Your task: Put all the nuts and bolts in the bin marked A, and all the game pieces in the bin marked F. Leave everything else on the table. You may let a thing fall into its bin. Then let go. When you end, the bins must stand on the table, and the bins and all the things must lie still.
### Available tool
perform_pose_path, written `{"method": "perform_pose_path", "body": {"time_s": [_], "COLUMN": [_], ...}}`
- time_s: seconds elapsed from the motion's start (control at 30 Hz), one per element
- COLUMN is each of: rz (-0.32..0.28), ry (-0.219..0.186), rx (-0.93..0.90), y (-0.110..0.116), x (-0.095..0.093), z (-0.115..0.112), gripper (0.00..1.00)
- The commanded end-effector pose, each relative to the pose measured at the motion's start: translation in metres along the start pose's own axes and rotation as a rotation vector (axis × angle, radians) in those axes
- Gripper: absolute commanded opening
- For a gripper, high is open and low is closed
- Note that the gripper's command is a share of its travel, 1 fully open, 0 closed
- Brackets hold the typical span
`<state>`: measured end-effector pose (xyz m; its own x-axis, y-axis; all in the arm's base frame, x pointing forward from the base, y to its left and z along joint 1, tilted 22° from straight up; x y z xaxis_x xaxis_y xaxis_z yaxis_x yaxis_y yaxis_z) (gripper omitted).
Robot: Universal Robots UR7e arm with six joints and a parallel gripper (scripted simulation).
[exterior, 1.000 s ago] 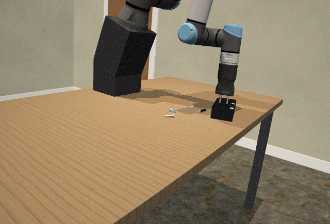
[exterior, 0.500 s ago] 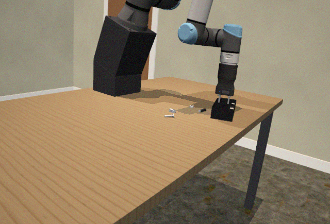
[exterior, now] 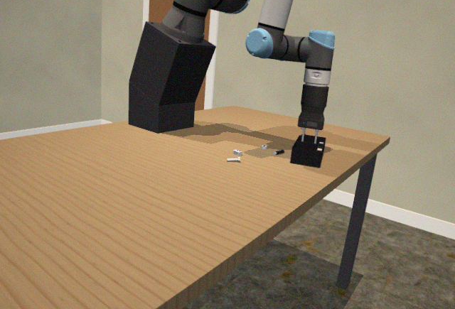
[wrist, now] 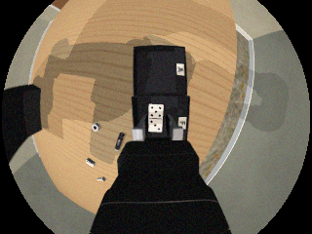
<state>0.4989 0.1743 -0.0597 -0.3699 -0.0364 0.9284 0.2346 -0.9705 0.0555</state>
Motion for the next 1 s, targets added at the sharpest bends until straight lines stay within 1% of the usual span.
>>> {"method": "perform_pose_path", "body": {"time_s": [0.0,0.3,0.4,0.57,0.97], "rz": [0.001,0.001,0.001,0.000,0.000], "ry": [-0.003,-0.003,-0.003,-0.003,-0.001], "rx": [0.001,0.001,0.001,0.000,0.001], "y": [-0.001,-0.001,-0.001,0.000,-0.001], "x": [0.008,0.019,0.021,0.044,0.044], "z": [-0.002,-0.002,-0.002,-0.002,0.000], "gripper": [0.65,0.65,0.65,0.65,0.65]}}
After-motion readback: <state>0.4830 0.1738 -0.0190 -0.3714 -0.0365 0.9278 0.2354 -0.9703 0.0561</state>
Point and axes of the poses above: the point where the finger pads meet when closed, its own x axis back along the fingers, its own z axis across the jaws, y = z × x, the point moved 5 cm from there along x, back along the fingers, and after that the axes turned 11 degrees about -x, right-handed, at the moved point
